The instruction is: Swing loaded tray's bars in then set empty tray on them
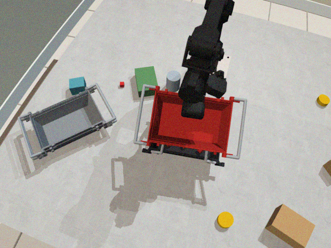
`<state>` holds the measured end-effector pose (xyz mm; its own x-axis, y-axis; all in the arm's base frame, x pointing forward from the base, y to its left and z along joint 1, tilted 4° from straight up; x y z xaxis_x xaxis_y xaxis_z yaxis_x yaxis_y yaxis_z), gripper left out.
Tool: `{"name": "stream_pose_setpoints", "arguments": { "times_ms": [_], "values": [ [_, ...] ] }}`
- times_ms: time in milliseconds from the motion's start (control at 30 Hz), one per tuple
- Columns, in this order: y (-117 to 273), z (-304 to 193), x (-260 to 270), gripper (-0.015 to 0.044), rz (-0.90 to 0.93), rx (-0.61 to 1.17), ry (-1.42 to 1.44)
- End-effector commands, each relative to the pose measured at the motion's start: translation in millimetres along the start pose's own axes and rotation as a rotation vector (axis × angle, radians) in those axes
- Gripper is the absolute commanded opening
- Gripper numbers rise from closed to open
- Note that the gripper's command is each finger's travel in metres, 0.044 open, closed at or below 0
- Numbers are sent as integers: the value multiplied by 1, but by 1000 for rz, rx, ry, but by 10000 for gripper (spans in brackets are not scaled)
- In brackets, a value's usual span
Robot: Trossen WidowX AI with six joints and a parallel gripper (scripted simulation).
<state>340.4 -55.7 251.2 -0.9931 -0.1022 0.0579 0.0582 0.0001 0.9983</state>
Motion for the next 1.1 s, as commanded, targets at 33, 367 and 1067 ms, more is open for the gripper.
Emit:
{"name": "stream_pose_setpoints", "arguments": {
  "times_ms": [33, 367, 1067],
  "values": [
    [6, 0, 0, 0, -20, 6, -6],
    [6, -1, 0, 0, -20, 6, -6],
    [1, -2, 0, 0, -20, 6, -7]
  ]
}}
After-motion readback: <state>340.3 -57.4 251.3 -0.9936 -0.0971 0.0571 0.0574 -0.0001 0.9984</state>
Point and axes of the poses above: the point midway between the two fingers, 35 mm back from their tips, its own y axis back along the fingers, its own x axis across the jaws, z = x × y, the point moved 7 cm from there along y, back along the fingers, and after that the axes turned 6 degrees about y, right-handed, at the moved point
